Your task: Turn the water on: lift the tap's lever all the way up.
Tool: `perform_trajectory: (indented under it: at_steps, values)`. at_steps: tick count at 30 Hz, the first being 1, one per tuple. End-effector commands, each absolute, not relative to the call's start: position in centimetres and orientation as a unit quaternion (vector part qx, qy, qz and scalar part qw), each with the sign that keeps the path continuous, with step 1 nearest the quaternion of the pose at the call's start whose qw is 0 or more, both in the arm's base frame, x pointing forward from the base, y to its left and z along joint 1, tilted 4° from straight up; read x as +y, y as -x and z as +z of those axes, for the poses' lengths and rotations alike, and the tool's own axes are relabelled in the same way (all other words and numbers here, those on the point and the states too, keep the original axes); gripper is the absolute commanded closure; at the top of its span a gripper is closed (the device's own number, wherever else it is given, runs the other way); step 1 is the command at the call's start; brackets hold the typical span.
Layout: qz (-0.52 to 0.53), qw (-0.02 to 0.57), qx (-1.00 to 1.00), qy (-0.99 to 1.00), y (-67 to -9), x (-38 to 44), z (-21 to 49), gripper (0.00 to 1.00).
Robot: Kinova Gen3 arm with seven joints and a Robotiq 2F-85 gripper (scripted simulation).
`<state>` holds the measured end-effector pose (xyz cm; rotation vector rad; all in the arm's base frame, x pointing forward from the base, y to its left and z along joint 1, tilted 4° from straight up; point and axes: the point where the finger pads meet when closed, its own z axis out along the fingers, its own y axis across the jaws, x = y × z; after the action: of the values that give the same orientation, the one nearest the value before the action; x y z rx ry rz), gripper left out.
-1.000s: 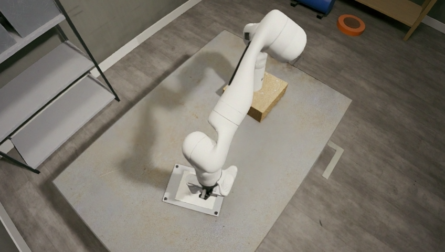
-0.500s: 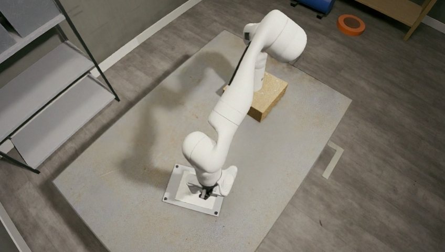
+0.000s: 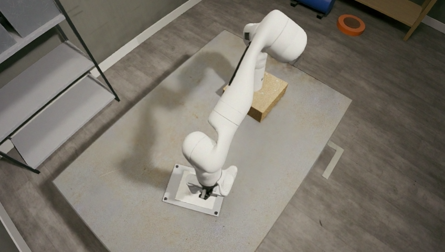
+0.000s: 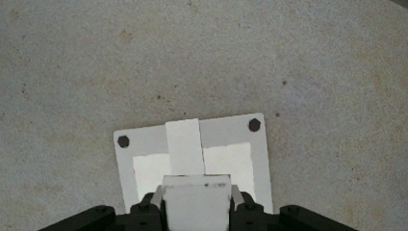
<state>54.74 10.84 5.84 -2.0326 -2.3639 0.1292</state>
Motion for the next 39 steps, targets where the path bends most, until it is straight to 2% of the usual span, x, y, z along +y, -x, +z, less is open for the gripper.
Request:
perform_trajectory:
  at_steps: [1, 39]
  values:
    - [0.039, 0.007, -0.756, 0.653, -55.03, 10.44, 6.71, 0.9]
    - [0.039, 0.007, -0.756, 0.653, -55.12, 10.06, 7.31, 0.9]
